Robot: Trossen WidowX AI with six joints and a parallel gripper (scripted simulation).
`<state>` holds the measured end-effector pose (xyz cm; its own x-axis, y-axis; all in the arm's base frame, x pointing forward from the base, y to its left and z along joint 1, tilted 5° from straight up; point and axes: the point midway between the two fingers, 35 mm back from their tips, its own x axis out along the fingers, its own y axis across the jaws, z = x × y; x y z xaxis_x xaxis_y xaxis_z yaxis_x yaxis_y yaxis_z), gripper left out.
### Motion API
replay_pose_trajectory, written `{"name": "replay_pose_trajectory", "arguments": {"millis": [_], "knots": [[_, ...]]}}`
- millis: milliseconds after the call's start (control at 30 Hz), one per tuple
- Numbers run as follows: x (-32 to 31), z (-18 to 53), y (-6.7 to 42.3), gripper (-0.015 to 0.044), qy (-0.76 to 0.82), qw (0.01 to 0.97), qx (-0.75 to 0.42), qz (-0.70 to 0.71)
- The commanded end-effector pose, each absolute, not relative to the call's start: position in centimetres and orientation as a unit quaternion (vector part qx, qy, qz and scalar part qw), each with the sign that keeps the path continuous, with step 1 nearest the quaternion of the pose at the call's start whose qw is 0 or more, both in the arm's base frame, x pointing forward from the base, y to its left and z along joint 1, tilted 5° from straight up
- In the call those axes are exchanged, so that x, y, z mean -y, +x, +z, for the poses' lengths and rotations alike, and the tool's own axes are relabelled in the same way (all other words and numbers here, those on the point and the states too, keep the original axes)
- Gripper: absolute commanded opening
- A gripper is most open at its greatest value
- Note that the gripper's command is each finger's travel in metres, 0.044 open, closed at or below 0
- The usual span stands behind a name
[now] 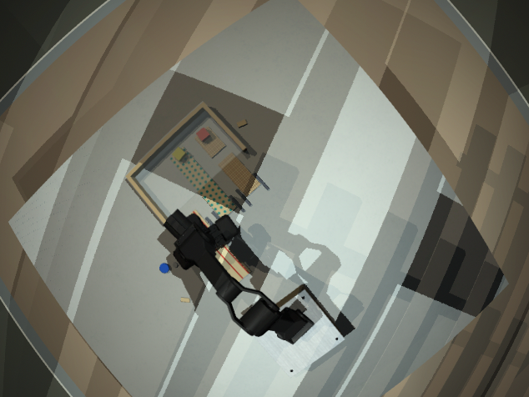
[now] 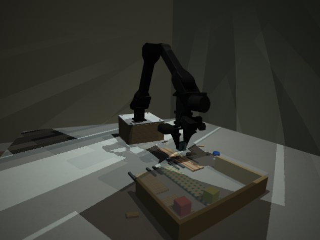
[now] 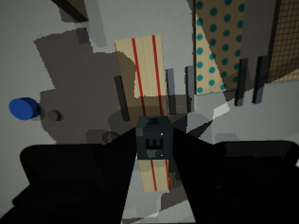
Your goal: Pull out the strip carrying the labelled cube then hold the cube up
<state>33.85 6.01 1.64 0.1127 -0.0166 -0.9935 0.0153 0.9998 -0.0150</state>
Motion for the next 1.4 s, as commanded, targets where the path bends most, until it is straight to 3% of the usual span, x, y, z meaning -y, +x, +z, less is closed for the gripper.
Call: {"name": "replay_pose_trajectory", "arguments": {"millis": [0, 233, 533, 1367], "knots": [[-5.8, 1.6, 32.2, 0.0, 0.002, 0.748, -0.664, -0.01], [-5.4, 1.3, 30.1, 0.0, 0.001, 0.747, -0.665, -0.01], [-5.4, 4.9, 29.7, 0.0, 0.001, 0.747, -0.665, -0.01], [-5.4, 4.9, 29.7, 0.0, 0.001, 0.747, -0.665, -0.01]]}}
